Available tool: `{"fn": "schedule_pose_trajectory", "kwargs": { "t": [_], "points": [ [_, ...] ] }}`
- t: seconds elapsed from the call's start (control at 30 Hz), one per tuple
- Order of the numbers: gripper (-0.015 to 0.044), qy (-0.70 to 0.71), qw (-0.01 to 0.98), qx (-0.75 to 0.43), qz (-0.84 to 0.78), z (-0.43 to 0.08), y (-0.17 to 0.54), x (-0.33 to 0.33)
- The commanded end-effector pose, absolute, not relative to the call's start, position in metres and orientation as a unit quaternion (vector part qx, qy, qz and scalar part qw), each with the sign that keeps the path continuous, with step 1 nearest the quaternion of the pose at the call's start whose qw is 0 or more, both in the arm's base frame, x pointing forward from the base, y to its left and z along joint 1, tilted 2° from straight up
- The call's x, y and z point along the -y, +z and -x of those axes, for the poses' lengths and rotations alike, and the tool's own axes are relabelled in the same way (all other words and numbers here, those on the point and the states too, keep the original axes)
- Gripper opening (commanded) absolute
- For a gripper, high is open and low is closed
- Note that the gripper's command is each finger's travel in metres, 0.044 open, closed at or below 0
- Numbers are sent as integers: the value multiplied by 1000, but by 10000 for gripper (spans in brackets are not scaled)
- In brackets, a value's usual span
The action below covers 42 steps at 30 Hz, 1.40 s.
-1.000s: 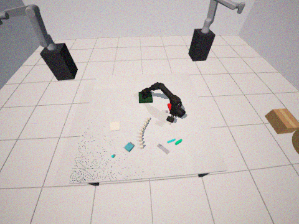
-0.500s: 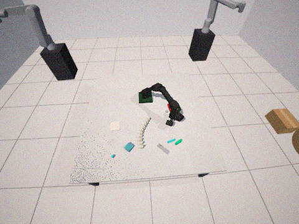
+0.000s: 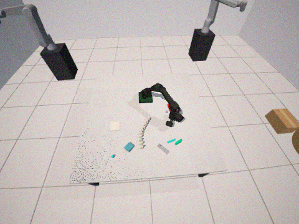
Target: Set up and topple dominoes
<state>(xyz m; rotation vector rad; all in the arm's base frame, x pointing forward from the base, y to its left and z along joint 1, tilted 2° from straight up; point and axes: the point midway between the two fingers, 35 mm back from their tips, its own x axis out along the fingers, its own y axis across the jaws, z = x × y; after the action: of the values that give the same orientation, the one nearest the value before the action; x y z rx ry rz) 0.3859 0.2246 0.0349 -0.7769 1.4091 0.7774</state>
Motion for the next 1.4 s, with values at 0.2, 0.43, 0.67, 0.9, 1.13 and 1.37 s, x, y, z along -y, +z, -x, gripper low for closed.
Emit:
{"fn": "schedule_pose_trajectory", "kwargs": {
  "t": [0.2, 0.43, 0.67, 0.9, 1.13, 1.37],
  "points": [
    [125, 338, 624, -616, 342, -385, 33, -223],
    [107, 338, 624, -616, 342, -385, 33, -223],
    [107, 338, 625, -615, 341, -388, 63, -226],
    [107, 339, 626, -616, 339, -384, 130, -224],
    [107, 228, 674, -665, 230, -377, 147, -175],
    [107, -16, 711, -703, -9, -337, 166, -82]
  ]
}}
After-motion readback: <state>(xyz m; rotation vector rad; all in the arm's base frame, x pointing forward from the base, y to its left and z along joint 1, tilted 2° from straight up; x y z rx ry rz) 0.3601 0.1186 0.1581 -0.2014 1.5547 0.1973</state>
